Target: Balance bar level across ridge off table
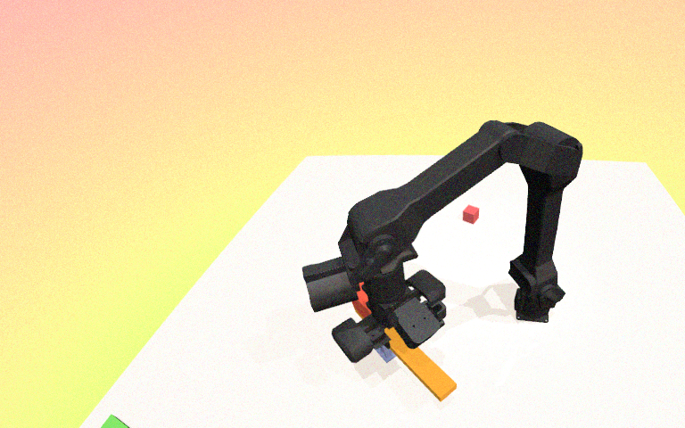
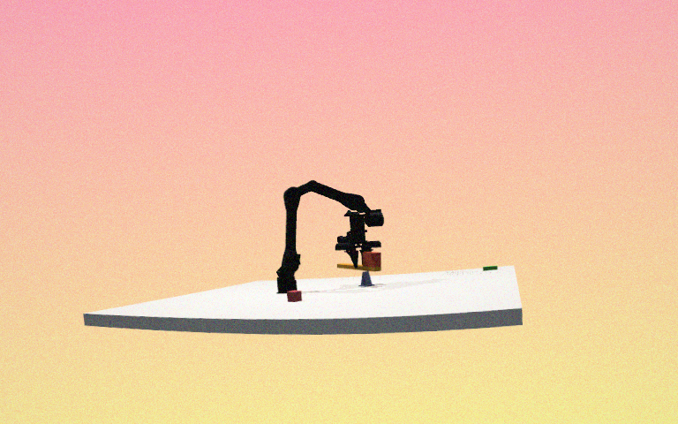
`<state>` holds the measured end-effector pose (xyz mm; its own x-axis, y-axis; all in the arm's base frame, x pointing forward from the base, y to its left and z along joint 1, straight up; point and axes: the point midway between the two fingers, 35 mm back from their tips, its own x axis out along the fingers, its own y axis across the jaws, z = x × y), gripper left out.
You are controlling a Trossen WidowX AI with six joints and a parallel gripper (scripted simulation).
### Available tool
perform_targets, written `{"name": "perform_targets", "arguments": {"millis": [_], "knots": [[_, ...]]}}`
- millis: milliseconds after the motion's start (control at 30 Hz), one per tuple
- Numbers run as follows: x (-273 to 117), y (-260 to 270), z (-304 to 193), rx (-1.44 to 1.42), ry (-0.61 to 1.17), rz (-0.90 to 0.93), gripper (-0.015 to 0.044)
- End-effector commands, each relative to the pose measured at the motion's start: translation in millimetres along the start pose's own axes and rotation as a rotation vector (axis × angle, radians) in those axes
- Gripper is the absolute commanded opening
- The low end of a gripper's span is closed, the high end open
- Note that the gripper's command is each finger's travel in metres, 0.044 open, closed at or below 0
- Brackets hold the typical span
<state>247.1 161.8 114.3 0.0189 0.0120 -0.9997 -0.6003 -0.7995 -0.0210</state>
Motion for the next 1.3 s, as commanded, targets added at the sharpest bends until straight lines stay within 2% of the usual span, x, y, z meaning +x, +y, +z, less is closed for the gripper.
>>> {"name": "perform_targets", "arguments": {"millis": [0,1267], "knots": [[-1.1,-1.5,-0.7,0.001,0.003,-0.008,0.0000],[2.8,-1.4,-0.8,0.001,0.003,-0.008,0.0000]]}}
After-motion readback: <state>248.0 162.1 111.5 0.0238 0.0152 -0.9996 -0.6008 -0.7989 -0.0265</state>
